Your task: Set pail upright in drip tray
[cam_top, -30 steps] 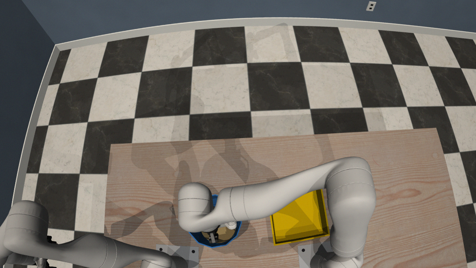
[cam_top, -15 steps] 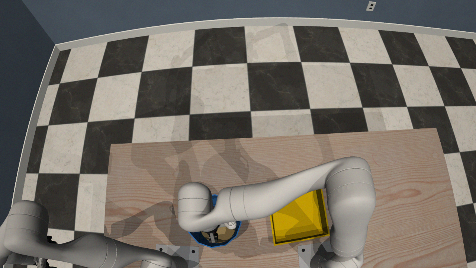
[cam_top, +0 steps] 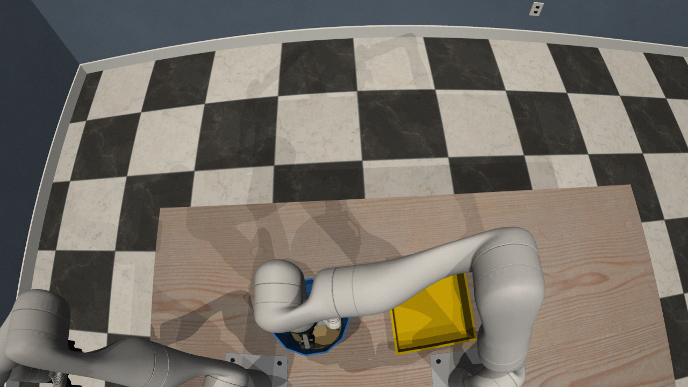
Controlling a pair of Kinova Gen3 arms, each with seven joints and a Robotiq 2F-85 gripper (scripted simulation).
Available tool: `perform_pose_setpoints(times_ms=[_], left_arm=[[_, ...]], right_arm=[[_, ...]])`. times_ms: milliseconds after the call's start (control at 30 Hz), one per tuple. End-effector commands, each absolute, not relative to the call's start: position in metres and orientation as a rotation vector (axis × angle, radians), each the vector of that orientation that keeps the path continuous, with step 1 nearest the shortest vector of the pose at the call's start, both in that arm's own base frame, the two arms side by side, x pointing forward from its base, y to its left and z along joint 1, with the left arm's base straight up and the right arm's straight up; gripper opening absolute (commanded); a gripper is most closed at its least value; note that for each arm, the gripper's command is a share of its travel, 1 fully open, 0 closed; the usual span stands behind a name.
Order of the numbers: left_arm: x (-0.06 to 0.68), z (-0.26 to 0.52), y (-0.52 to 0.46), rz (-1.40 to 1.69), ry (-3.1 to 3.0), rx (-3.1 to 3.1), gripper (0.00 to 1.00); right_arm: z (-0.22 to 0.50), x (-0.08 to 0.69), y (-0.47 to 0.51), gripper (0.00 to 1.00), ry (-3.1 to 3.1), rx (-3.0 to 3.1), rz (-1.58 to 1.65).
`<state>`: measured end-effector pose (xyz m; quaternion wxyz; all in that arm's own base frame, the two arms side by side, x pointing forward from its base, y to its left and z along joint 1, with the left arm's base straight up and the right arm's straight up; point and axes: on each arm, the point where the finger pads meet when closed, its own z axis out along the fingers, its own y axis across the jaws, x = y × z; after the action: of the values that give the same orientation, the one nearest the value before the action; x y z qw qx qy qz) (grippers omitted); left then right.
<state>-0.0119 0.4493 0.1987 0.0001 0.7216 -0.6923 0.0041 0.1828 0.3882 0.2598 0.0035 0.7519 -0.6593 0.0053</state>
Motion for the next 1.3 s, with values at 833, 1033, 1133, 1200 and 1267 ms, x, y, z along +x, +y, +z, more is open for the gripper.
perform_pose_setpoints(times_ms=[833, 1033, 1133, 1200, 1267], left_arm=[[-0.016, 0.2, 0.45, 0.0, -2.182, 2.26, 1.0], [-0.016, 0.2, 0.45, 0.0, -2.182, 2.26, 1.0], [-0.016, 0.2, 0.45, 0.0, -2.182, 2.26, 1.0], [-0.016, 0.2, 0.45, 0.0, -2.182, 2.26, 1.0], [-0.016, 0.2, 0.45, 0.0, -2.182, 2.26, 1.0]], right_arm=[[0.31, 0.181, 0.39, 0.099, -2.067, 2.368, 0.007], [0.32, 0.181, 0.39, 0.099, -2.067, 2.368, 0.007], [0.324, 0.181, 0.39, 0.099, -2.067, 2.368, 0.007], [0.326, 0.181, 0.39, 0.099, -2.067, 2.368, 0.007], [0.328, 0.181, 0.39, 0.099, -2.067, 2.368, 0.007]])
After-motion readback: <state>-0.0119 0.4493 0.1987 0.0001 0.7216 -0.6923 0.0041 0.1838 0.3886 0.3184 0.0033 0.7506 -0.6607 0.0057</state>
